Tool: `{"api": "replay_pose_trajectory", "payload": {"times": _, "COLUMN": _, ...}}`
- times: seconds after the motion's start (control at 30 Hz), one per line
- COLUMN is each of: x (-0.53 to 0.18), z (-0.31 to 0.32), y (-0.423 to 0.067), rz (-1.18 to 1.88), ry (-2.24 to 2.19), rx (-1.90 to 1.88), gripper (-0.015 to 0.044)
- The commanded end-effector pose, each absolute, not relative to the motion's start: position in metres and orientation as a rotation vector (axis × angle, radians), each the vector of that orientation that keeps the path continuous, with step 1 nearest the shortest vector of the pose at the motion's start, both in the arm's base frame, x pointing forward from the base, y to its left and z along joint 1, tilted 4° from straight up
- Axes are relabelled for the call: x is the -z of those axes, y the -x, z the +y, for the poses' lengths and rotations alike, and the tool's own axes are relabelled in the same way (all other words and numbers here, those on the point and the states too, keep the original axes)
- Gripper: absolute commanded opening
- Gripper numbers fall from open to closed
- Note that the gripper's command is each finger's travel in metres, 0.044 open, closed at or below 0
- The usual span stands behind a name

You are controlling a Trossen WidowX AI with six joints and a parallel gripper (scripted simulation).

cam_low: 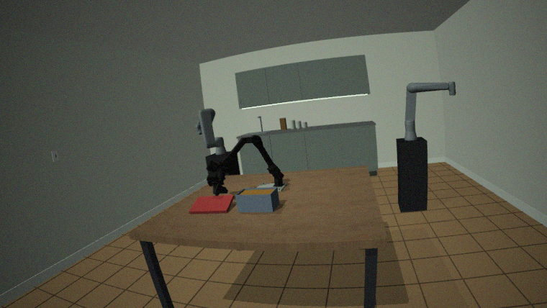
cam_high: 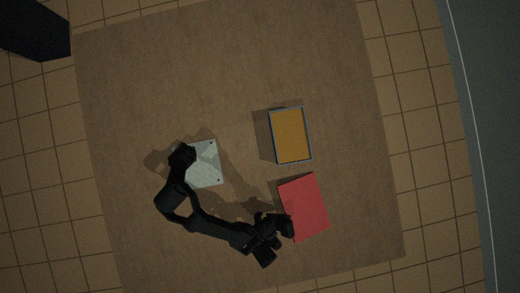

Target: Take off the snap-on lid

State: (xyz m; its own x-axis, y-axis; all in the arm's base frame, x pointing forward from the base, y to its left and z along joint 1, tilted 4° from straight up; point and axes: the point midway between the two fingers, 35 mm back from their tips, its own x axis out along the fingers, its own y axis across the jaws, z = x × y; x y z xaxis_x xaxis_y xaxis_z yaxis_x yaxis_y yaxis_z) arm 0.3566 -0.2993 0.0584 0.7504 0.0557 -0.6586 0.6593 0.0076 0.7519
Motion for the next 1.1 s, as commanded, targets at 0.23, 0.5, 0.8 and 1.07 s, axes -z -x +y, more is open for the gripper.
{"api": "replay_pose_trajectory", "payload": {"times": 0.23, "x": -0.059, "z": -0.3, "y": -0.352, "rz": 0.603, "ry": -1.506, "rx": 0.526, "gripper": 0.0354}}
{"api": "replay_pose_trajectory", "payload": {"times": 0.5, "x": -0.059, "z": -0.3, "y": -0.336, "rz": 0.604, "ry": -1.506, "rx": 0.527, "gripper": 0.044}}
{"api": "replay_pose_trajectory", "payload": {"times": 0.8, "x": -0.059, "z": -0.301, "y": -0.318, "rz": 0.605, "ry": -1.506, "rx": 0.528, "gripper": 0.044}}
{"api": "replay_pose_trajectory", "payload": {"times": 1.07, "x": -0.059, "z": -0.302, "y": -0.302, "rz": 0.606, "ry": -1.505, "rx": 0.529, "gripper": 0.044}}
